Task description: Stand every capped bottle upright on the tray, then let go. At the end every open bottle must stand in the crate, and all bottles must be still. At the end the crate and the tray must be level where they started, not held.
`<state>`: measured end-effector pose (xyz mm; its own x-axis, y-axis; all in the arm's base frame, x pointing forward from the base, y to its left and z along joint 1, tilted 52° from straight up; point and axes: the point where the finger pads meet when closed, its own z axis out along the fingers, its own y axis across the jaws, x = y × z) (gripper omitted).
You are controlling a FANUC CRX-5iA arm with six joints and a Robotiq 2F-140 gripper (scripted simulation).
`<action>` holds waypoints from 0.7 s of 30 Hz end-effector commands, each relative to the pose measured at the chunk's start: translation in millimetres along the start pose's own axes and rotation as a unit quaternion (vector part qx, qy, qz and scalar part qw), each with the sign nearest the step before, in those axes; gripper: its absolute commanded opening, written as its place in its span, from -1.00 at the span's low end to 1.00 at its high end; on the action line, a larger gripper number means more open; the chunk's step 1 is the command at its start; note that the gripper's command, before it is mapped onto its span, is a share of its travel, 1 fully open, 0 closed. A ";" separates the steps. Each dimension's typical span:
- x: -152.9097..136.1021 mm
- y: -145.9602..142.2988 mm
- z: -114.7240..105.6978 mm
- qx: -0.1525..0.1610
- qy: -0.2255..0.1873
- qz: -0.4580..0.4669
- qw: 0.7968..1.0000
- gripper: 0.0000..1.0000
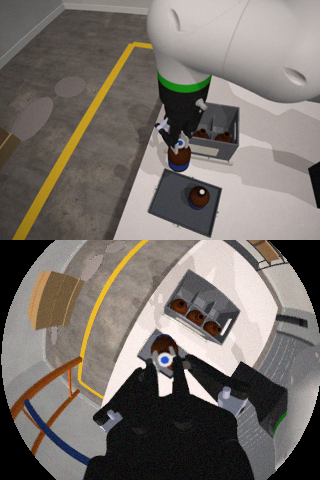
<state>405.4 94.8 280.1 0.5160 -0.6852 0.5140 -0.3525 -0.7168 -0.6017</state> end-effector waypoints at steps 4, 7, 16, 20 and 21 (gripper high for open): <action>-8.8 -10.1 -0.1 0.000 0.001 0.000 1.000 -1.00; -12.8 -14.6 -0.1 0.000 0.001 0.000 1.000 -1.00; -20.8 -23.8 -0.1 0.000 0.001 0.000 1.000 -1.00; -26.1 -29.8 -0.1 0.000 0.001 0.000 1.000 -1.00; -27.5 -31.3 0.0 0.000 0.001 0.000 1.000 -1.00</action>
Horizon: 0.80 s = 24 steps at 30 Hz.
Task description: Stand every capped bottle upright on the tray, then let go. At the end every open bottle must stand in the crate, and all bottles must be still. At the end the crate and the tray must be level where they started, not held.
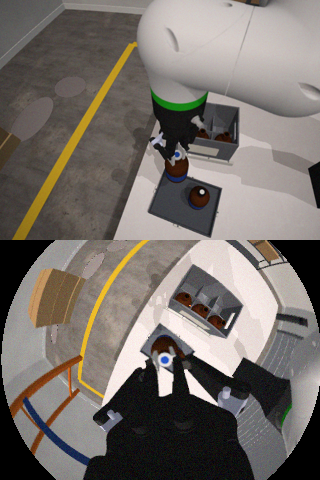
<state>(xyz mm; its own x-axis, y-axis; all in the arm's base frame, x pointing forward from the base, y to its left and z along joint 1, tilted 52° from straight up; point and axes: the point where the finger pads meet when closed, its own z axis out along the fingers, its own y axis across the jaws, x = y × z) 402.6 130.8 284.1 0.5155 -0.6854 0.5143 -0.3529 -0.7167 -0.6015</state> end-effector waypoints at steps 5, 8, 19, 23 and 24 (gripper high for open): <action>-7.4 -8.5 -0.1 0.000 0.000 0.000 1.000 -1.00; -10.3 -11.7 -0.2 0.000 0.000 0.000 1.000 -1.00; -25.2 -28.0 0.0 0.000 0.000 0.000 1.000 -1.00; -25.8 -28.7 -0.1 0.000 0.000 0.000 1.000 -1.00; -26.2 -29.1 -0.1 0.000 0.000 0.000 1.000 -1.00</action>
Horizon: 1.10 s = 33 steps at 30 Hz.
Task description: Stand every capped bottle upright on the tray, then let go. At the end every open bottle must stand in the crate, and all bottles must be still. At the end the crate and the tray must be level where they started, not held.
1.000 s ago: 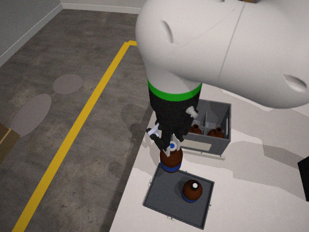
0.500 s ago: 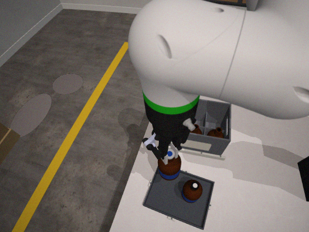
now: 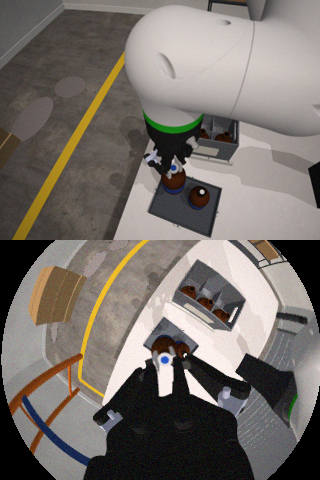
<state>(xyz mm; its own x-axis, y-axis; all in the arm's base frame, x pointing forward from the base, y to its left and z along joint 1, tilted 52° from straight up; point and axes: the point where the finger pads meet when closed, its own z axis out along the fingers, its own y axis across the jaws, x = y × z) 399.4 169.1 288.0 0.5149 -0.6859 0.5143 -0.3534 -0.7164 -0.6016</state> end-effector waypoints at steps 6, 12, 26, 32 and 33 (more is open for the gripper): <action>-2.4 -3.1 -0.1 0.000 0.000 0.000 1.000 -1.00; -4.5 -5.7 0.0 0.000 0.000 0.000 1.000 -1.00; -3.0 -4.0 21.9 0.000 0.000 0.000 1.000 -1.00; -2.4 -3.3 29.9 0.000 0.000 0.000 1.000 -1.00; -2.8 -3.1 29.2 0.000 0.000 0.000 1.000 -1.00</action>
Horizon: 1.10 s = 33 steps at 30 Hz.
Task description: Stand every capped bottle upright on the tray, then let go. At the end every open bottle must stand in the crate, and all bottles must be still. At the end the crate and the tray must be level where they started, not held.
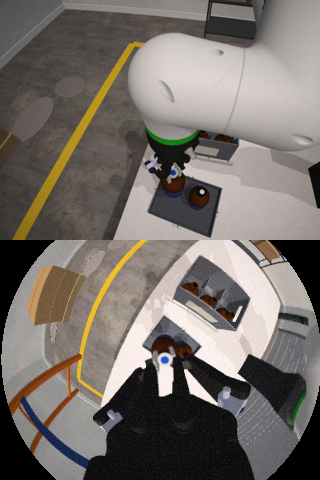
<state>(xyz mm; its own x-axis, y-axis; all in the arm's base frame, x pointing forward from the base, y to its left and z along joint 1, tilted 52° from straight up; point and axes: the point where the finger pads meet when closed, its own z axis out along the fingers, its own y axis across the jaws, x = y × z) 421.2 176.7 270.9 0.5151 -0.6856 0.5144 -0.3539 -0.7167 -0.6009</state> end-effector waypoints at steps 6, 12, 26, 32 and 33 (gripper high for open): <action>0.5 -0.7 12.7 0.000 0.000 0.000 1.000 -1.00; 1.0 -1.1 24.7 0.000 0.000 0.000 1.000 -1.00; 0.1 -1.3 46.2 0.000 0.000 0.000 1.000 -1.00; -0.2 -1.5 56.2 0.001 0.000 0.000 1.000 -1.00; -0.2 -1.5 56.2 0.001 0.000 0.000 1.000 -1.00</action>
<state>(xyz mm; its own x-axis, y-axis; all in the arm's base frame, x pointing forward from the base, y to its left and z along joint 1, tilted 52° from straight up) 463.5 184.6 238.3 0.5160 -0.6854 0.5138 -0.3543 -0.7169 -0.6004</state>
